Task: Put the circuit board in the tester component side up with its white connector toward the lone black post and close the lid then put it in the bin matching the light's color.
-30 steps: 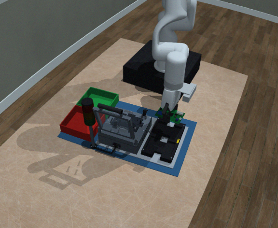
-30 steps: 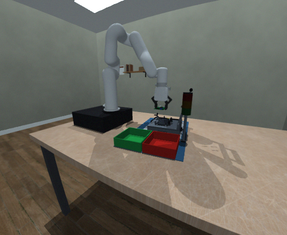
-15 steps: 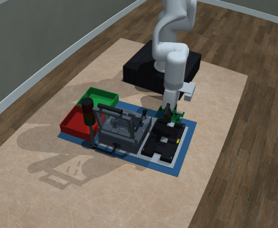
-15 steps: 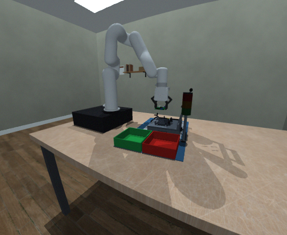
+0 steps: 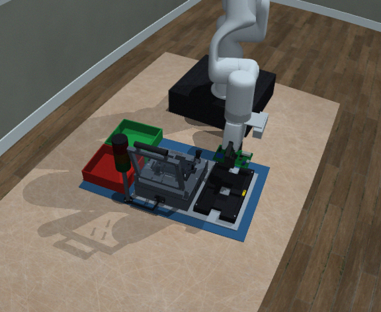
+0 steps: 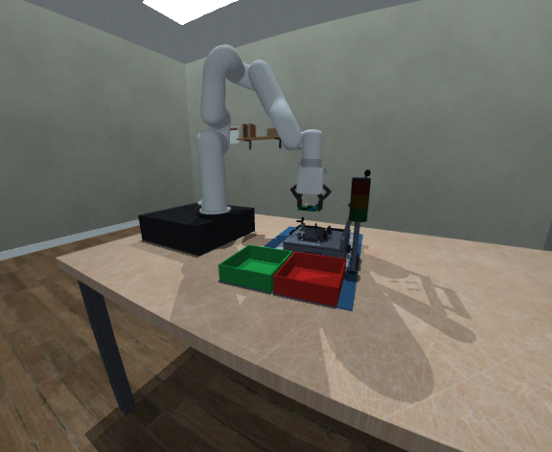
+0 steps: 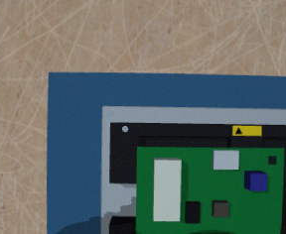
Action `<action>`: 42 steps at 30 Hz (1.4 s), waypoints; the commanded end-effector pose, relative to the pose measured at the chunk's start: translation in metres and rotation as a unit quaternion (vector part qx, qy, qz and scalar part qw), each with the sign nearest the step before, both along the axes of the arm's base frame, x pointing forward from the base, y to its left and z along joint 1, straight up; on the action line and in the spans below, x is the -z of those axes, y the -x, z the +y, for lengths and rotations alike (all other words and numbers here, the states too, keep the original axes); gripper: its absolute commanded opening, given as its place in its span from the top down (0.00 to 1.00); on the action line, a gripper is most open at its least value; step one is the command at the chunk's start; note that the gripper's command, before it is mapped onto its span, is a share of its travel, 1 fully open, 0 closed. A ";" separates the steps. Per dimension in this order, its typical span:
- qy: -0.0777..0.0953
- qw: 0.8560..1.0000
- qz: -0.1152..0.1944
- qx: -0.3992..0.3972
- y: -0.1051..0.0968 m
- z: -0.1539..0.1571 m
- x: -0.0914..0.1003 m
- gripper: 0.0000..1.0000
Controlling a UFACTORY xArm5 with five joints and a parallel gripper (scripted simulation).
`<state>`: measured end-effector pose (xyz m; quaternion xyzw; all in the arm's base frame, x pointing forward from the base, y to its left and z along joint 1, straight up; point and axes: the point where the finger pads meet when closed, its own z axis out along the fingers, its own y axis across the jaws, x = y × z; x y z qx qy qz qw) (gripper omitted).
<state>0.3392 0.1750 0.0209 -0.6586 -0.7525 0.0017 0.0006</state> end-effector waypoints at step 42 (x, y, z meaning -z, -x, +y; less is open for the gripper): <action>-0.001 1.000 -0.002 0.000 -0.018 -0.034 -0.004 0.21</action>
